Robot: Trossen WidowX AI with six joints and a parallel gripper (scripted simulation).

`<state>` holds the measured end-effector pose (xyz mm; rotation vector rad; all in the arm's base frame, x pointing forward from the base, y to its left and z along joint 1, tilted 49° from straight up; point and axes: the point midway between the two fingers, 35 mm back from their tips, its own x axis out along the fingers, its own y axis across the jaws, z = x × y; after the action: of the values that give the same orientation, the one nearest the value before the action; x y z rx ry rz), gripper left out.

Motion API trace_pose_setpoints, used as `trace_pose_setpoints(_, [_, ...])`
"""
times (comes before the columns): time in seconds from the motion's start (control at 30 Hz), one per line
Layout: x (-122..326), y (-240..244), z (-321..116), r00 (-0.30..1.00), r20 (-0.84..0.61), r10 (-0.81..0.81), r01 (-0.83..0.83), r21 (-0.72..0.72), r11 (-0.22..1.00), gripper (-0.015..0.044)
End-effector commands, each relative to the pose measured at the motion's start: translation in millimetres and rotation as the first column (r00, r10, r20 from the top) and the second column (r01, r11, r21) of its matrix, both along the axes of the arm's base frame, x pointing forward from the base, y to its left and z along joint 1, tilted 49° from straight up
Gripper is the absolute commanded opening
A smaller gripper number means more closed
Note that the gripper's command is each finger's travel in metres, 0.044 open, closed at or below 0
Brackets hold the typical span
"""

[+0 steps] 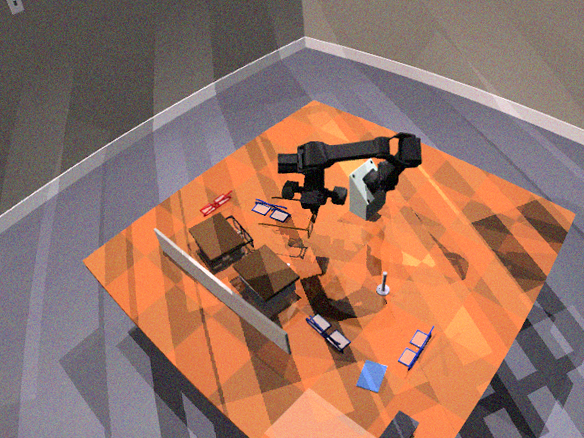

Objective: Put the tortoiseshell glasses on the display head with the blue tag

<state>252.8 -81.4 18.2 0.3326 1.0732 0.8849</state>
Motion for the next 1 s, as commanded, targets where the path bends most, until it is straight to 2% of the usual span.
trace_pose_setpoints(0.0, [-3.8, -10.1, -6.3, 0.993, 0.111, 0.038, -0.037, -0.010, 0.999, 0.0000])
trace_pose_setpoints(0.47, [-21.0, -42.6, -23.8, 0.886, 0.435, 0.162, -0.123, -0.117, 0.986, 0.0000])
trace_pose_setpoints(0.97, [-44.7, -72.8, -42.2, 0.653, 0.688, 0.318, -0.132, -0.310, 0.941, 0.0000])
